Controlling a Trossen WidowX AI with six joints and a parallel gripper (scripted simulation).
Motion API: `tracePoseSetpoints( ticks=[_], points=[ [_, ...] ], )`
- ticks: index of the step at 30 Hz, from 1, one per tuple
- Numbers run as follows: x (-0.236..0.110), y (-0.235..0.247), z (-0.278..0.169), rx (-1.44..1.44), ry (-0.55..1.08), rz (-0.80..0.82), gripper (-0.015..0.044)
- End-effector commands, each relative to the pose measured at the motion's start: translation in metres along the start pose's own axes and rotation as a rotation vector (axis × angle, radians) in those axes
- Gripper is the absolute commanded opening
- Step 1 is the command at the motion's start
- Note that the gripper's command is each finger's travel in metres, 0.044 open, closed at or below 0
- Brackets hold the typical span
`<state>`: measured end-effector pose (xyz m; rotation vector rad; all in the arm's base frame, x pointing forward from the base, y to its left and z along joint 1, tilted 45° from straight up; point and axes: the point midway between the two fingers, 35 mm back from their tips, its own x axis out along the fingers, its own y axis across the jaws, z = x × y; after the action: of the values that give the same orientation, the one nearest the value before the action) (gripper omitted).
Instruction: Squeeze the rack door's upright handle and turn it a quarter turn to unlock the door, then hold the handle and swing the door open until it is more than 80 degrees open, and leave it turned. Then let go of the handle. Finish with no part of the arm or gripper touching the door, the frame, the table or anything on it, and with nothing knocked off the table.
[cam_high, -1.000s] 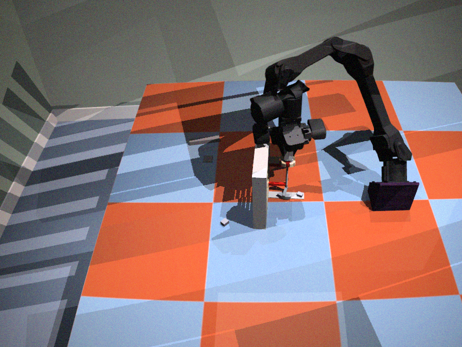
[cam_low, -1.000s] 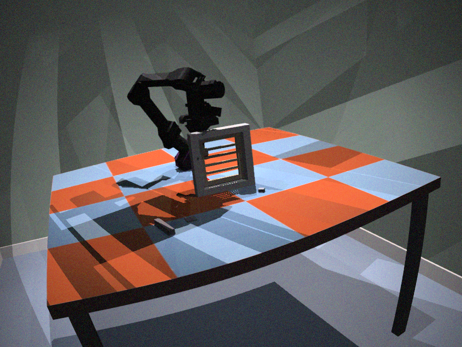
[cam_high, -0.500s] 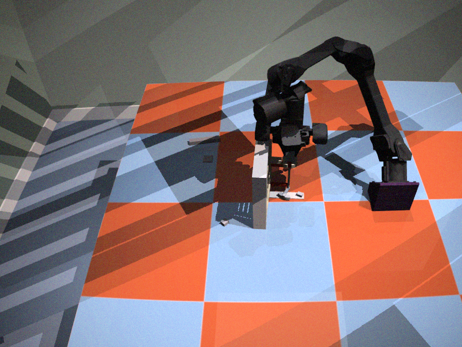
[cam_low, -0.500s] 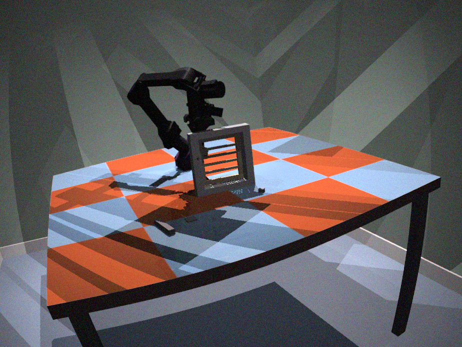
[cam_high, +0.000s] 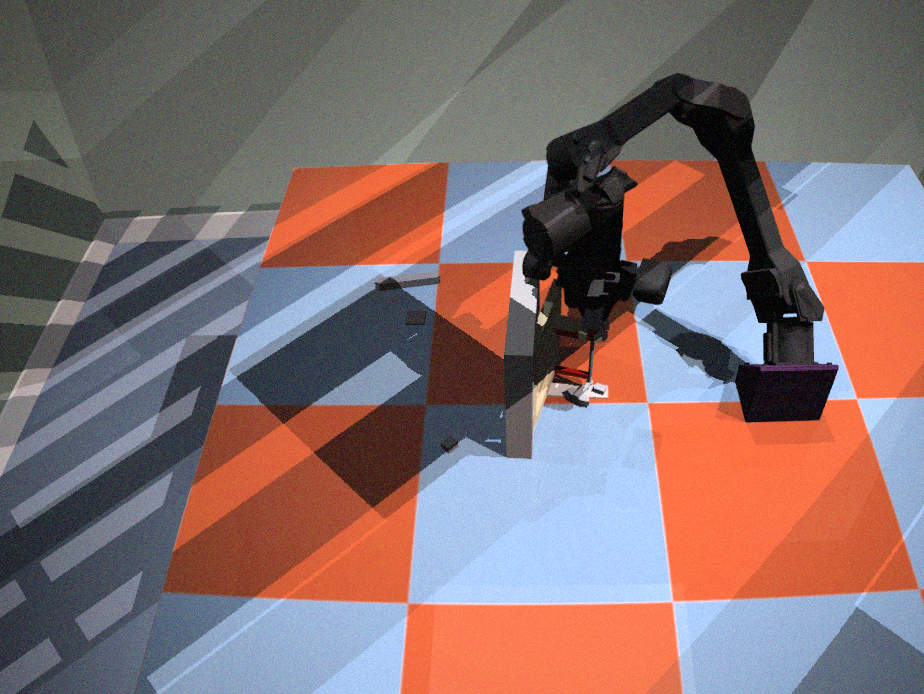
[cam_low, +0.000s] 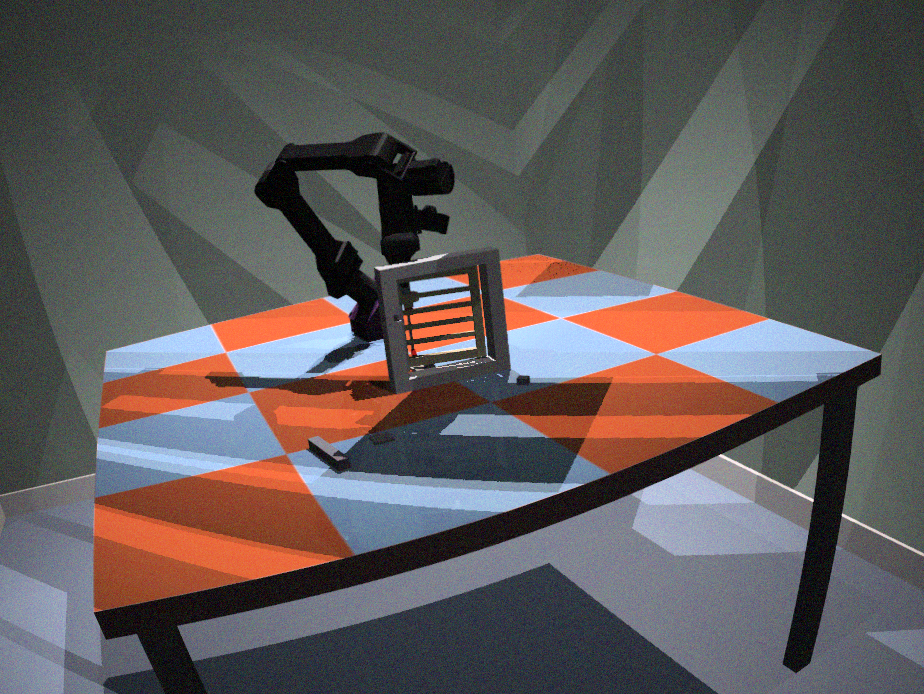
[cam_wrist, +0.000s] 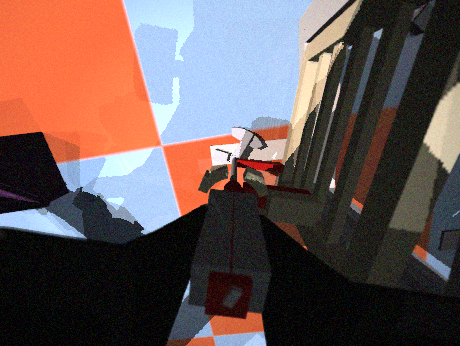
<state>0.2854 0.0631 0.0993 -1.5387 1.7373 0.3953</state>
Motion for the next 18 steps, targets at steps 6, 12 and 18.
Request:
tracePoseSetpoints(
  ticks=[6,12,18],
  points=[
    [0.000,0.010,0.005,0.181,-0.010,-0.006,0.0022],
    [0.000,0.019,0.009,0.277,-0.010,-0.005,0.0022],
    [0.000,0.029,0.015,0.374,-0.011,-0.004,0.0022]
  ],
)
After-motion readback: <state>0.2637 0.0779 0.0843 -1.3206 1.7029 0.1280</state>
